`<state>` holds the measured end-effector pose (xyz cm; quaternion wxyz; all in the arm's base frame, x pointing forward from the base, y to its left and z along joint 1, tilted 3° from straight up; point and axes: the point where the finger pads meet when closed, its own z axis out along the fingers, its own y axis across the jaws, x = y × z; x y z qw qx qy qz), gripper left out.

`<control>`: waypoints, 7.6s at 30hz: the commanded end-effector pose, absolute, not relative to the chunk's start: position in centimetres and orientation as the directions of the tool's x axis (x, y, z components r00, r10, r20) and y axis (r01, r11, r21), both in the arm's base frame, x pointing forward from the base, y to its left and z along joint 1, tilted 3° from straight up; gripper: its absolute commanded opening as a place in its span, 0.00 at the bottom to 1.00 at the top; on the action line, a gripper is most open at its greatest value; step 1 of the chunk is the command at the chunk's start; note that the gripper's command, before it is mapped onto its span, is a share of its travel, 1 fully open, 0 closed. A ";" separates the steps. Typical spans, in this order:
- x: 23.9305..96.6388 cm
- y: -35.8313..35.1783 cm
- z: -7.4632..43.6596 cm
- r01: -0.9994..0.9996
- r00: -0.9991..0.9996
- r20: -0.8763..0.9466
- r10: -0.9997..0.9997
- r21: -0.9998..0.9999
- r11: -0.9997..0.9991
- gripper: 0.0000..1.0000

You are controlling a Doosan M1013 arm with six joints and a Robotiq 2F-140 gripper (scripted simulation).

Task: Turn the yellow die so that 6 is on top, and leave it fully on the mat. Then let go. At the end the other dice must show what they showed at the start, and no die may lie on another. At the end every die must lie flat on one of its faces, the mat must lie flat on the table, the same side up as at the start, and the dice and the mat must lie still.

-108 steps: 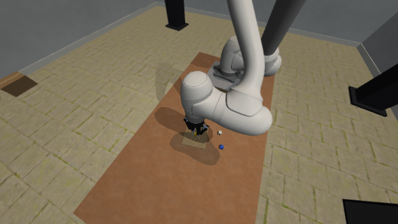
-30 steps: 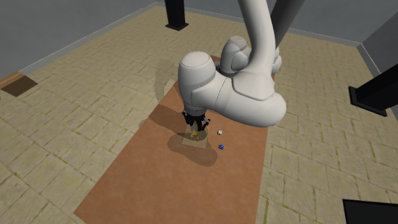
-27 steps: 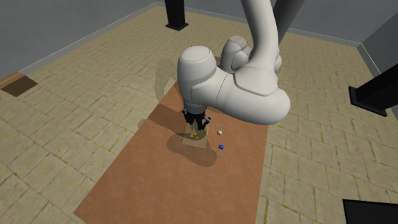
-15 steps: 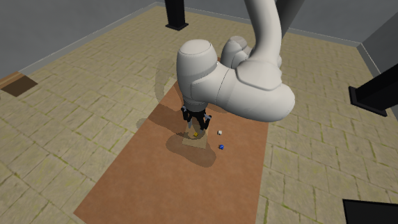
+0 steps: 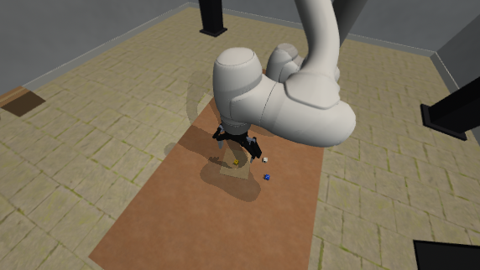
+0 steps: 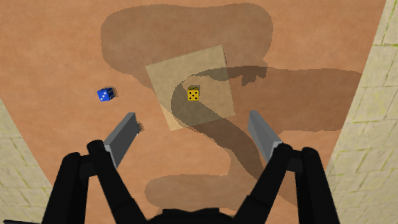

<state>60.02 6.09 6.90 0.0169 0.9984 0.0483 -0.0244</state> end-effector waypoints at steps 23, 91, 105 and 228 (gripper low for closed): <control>60.0 6.1 6.4 -0.524 0.851 -0.021 -0.525 0.055 -0.850 1.00; 60.0 6.0 5.6 -0.994 0.096 0.031 -0.995 0.050 -0.095 0.21; 59.9 6.0 5.1 -0.994 0.096 0.031 -0.995 0.050 -0.094 0.21; 59.7 6.3 5.6 -0.994 0.104 0.215 -0.971 0.063 -0.093 0.21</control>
